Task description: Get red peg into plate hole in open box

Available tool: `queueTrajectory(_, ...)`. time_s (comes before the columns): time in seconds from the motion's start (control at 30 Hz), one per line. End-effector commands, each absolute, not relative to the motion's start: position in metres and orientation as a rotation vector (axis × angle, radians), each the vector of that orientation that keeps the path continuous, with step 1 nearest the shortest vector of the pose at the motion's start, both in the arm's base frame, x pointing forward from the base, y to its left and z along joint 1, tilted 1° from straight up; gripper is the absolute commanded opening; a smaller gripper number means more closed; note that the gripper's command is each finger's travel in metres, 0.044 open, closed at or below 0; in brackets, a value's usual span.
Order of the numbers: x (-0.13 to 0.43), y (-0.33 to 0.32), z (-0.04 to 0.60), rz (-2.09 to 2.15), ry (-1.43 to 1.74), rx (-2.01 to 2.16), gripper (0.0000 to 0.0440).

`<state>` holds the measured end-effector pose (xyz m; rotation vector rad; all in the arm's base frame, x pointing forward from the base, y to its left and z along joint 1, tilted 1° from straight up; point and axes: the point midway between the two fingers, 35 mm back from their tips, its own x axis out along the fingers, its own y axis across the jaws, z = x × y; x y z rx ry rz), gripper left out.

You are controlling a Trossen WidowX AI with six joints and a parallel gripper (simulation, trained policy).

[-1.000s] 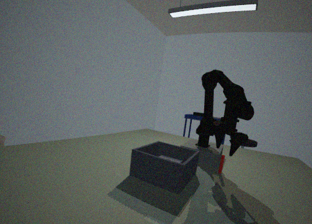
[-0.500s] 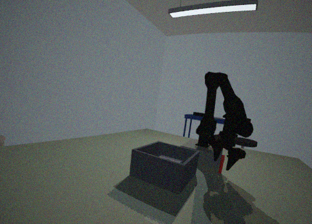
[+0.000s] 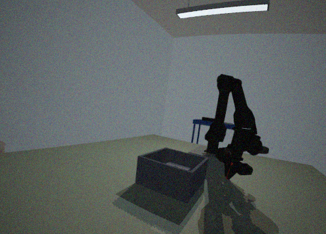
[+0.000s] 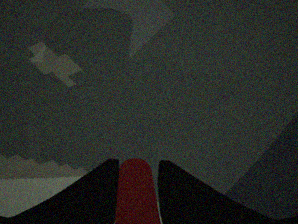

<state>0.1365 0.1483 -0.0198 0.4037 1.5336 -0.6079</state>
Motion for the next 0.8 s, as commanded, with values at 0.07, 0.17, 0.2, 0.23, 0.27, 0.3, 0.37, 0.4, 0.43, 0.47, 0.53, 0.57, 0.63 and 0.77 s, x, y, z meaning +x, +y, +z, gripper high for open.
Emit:
queueTrajectory(0.07, 0.141, 0.148, -0.018, -0.623, 1.523, 0.368, 0.0000)
queueTrajectory(0.17, 0.147, 0.152, -0.008, -0.605, 1.506, 0.363, 0.0000)
queueTrajectory(0.2, 0.149, 0.154, -0.004, -0.599, 1.500, 0.363, 0.0000)
queueTrajectory(0.23, 0.152, 0.155, -0.001, -0.593, 1.493, 0.363, 0.0000)
queueTrajectory(0.27, 0.154, 0.155, 0.003, -0.588, 1.487, 0.363, 0.0000)
queueTrajectory(0.3, 0.156, 0.156, 0.007, -0.584, 1.480, 0.363, 0.0000)
queueTrajectory(0.37, 0.160, 0.156, 0.016, -0.578, 1.467, 0.364, 0.0000)
queueTrajectory(0.4, 0.162, 0.157, 0.020, -0.576, 1.460, 0.365, 0.0000)
queueTrajectory(0.43, 0.164, 0.157, 0.025, -0.575, 1.454, 0.366, 0.0000)
queueTrajectory(0.47, 0.166, 0.157, 0.029, -0.574, 1.447, 0.368, 0.0000)
queueTrajectory(0.53, 0.170, 0.156, 0.038, -0.574, 1.433, 0.374, 0.0000)
queueTrajectory(0.57, 0.172, 0.156, 0.043, -0.575, 1.425, 0.377, 0.0000)
queueTrajectory(0.63, 0.177, 0.156, 0.052, -0.578, 1.409, 0.387, 0.0000)
queueTrajectory(0.77, 0.188, 0.154, 0.069, -0.592, 1.375, 0.415, 0.0000)
